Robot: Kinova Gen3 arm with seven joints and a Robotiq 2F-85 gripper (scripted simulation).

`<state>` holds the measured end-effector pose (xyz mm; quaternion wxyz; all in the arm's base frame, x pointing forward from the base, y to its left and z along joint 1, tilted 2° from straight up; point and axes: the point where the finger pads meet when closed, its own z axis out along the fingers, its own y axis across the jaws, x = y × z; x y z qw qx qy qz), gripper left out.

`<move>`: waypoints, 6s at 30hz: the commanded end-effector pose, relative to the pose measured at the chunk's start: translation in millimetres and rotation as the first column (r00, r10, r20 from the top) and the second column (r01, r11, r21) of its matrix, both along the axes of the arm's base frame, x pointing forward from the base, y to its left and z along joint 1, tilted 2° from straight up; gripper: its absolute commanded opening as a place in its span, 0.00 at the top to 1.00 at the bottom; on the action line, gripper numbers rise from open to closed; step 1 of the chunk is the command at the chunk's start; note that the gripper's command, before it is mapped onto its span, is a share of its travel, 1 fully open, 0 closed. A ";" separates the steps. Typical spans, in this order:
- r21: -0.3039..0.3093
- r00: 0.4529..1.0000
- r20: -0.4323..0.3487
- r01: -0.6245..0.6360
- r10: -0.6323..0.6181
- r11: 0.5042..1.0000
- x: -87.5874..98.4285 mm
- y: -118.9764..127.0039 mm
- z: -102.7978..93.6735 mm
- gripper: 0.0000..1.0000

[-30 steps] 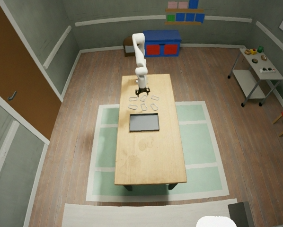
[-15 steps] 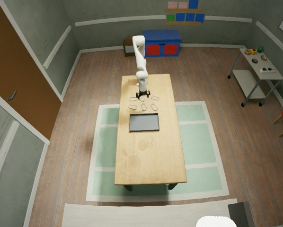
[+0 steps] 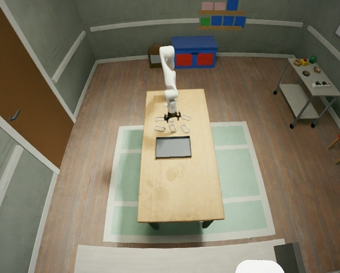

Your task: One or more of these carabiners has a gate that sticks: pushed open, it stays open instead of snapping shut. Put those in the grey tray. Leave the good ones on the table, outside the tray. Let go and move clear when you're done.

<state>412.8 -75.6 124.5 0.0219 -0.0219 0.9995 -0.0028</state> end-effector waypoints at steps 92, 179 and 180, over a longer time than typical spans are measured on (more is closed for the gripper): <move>-0.001 1.000 0.011 0.000 0.000 1.000 2.8 -0.4 -102.3 0.25; -0.001 1.000 0.017 -0.002 0.002 1.000 4.6 0.7 -99.6 0.39; -0.001 1.000 0.017 -0.002 0.002 1.000 4.6 0.7 -99.6 0.39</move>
